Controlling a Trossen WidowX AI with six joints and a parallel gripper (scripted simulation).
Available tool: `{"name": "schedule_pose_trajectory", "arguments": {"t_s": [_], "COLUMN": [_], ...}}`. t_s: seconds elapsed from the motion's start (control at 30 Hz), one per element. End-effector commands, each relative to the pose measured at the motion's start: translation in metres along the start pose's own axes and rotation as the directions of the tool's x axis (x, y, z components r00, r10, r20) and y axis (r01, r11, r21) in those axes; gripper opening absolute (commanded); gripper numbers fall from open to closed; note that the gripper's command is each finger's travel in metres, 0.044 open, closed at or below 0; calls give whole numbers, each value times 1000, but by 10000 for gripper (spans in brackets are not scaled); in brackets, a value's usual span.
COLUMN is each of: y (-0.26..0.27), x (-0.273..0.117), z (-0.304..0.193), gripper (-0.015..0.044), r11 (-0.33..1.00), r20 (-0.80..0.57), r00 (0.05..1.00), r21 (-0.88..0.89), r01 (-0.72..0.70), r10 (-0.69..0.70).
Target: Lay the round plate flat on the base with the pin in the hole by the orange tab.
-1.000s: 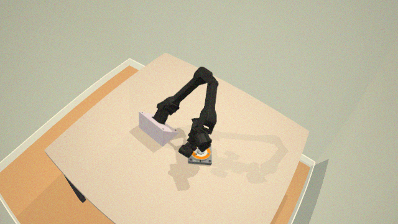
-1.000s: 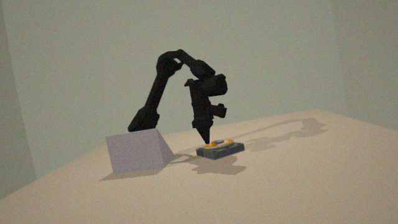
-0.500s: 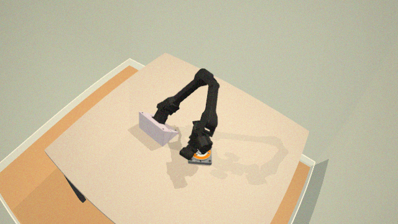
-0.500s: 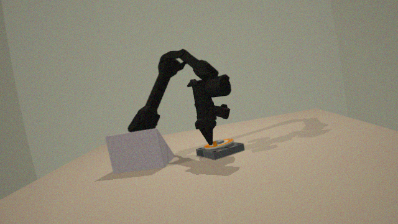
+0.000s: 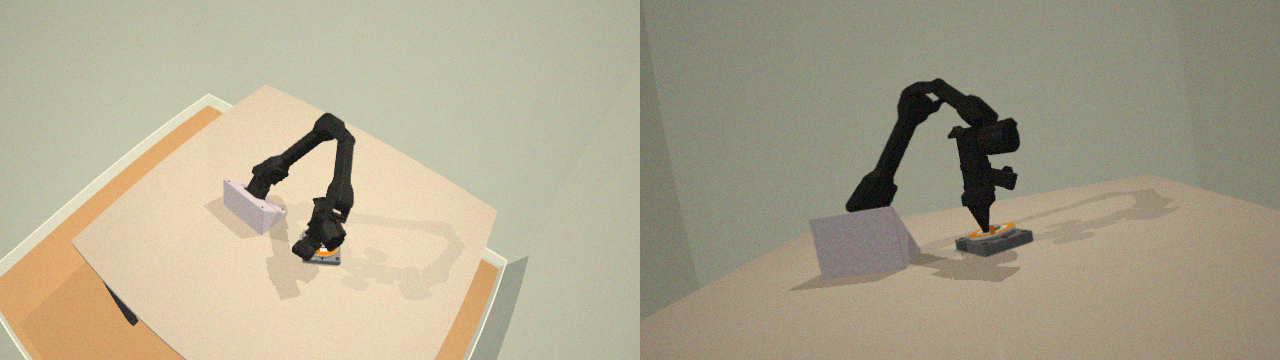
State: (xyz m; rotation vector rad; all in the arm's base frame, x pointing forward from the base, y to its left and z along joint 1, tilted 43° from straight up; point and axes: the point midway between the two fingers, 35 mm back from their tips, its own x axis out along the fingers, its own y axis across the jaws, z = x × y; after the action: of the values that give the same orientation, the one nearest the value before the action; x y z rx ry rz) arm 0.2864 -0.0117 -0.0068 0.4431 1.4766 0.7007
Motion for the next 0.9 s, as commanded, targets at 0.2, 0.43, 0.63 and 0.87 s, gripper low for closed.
{"name": "schedule_pose_trajectory", "arguments": {"t_s": [0.2, 0.43, 0.63, 0.87], "y": [1, 2, 2, 2], "x": [-2, -3, -2, -14], "z": [15, 19, 23, 25], "gripper": [0, 0, 0, 0], "r11": [1000, 1000, 1000, 1000], "r20": [8, 8, 8, 8], "r00": [1000, 1000, 1000, 1000], "r21": [-5, -6, -6, -6], "r01": [-2, -2, -2, -1], "r10": [2, 2, 2, 1]}}
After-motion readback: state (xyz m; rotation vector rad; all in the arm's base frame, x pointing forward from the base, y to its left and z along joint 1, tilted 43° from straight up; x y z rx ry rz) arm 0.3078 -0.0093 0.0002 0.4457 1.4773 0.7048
